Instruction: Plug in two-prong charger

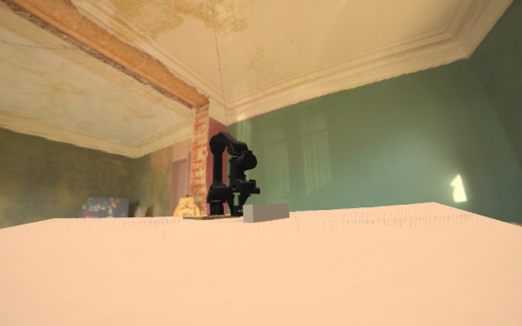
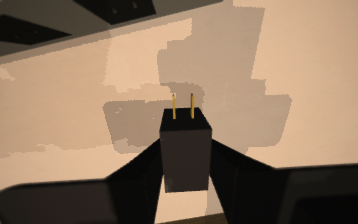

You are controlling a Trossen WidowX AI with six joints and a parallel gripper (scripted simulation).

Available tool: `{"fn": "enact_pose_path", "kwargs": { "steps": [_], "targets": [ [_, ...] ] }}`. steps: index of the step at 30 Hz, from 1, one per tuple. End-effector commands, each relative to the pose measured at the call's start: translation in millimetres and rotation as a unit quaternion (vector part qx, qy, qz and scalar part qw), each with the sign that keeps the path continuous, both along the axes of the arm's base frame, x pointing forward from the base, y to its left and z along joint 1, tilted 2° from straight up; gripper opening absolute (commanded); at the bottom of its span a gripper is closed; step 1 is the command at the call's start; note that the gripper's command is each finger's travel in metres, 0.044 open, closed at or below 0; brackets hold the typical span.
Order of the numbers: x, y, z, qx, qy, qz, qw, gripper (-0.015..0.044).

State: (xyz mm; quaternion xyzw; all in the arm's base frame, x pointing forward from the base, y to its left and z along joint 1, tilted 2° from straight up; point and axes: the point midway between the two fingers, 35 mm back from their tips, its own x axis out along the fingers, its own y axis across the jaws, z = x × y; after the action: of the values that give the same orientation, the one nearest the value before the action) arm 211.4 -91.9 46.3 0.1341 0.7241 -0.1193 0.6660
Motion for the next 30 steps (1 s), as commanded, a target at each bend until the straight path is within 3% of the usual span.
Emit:
{"fn": "enact_pose_path", "kwargs": {
  "steps": [1, 30],
  "targets": [
    [-1, 7, -3, -0.003, -0.004, 0.042, 0.999, 0.0],
    [31, 10, -7, -0.002, -0.005, 0.082, 0.997, 0.0]
  ]
}}
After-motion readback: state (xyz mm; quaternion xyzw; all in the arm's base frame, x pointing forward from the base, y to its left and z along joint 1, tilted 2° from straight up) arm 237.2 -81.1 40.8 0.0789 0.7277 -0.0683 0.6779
